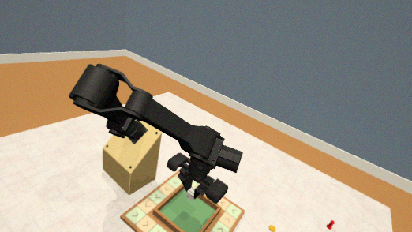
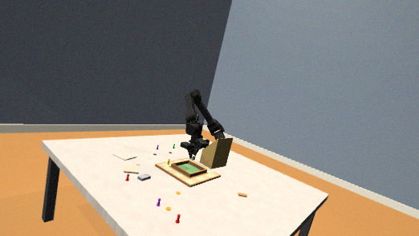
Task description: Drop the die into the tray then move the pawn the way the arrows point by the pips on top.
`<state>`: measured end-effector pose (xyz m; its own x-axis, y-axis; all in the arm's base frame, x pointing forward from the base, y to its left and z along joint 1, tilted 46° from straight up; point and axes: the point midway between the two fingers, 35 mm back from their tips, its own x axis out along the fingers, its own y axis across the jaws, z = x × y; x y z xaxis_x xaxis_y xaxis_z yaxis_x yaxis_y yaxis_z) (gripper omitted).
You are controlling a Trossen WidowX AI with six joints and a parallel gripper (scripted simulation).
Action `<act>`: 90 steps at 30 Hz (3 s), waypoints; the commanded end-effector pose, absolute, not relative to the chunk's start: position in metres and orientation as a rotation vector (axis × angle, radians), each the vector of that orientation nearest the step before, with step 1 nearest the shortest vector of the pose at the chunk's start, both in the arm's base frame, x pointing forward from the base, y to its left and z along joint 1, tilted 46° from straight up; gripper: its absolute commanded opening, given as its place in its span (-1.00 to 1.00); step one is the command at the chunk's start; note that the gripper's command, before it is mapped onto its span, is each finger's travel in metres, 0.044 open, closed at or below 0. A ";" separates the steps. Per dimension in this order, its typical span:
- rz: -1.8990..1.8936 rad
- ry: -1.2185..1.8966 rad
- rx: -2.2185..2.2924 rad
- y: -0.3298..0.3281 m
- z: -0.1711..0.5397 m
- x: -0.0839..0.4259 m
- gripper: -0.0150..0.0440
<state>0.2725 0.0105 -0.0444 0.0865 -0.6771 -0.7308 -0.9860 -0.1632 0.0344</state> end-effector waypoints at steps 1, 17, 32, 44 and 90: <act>0.955 1.616 -1.806 0.007 -0.048 0.270 -0.49; 1.317 1.302 -1.397 0.004 -0.056 0.264 -0.49; 1.379 1.101 -1.287 0.011 -0.008 0.277 -0.49; 1.376 1.098 -1.298 0.010 -0.010 0.276 -0.49; 0.176 1.620 -1.336 -0.001 -0.013 0.308 0.29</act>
<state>0.2875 0.0138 -0.0242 0.0812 -0.6574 -0.7492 -0.9696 0.1220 -0.2121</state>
